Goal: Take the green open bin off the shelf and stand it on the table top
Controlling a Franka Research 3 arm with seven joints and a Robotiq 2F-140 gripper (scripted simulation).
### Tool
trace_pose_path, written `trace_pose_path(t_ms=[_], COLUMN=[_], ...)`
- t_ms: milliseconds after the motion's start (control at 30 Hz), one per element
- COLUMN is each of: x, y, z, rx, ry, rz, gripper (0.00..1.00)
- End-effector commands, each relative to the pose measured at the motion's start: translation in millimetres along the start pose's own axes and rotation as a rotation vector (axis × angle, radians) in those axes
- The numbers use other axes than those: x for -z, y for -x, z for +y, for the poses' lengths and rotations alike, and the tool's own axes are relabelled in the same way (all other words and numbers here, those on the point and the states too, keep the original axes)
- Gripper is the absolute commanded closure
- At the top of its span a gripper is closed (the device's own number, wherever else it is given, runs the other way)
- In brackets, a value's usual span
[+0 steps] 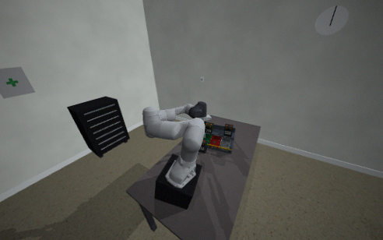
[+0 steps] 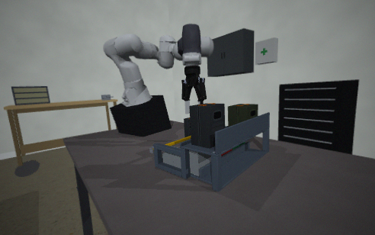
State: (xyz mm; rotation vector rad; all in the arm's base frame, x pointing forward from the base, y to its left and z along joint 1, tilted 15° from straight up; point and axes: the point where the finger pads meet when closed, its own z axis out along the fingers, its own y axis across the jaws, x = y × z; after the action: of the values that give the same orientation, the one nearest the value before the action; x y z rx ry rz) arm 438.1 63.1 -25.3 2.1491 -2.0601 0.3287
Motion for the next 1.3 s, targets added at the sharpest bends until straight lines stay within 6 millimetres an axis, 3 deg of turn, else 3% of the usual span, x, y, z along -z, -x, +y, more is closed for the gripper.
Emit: trace_pose_path(t_ms=[0,1267], x=[0.3,-5.8], y=[-0.1,-0.2], z=[-0.2,-0.2], rx=[0.083,0.072], ry=[0.000,0.000], rz=[-0.008,-0.003], gripper=[0.43,0.43])
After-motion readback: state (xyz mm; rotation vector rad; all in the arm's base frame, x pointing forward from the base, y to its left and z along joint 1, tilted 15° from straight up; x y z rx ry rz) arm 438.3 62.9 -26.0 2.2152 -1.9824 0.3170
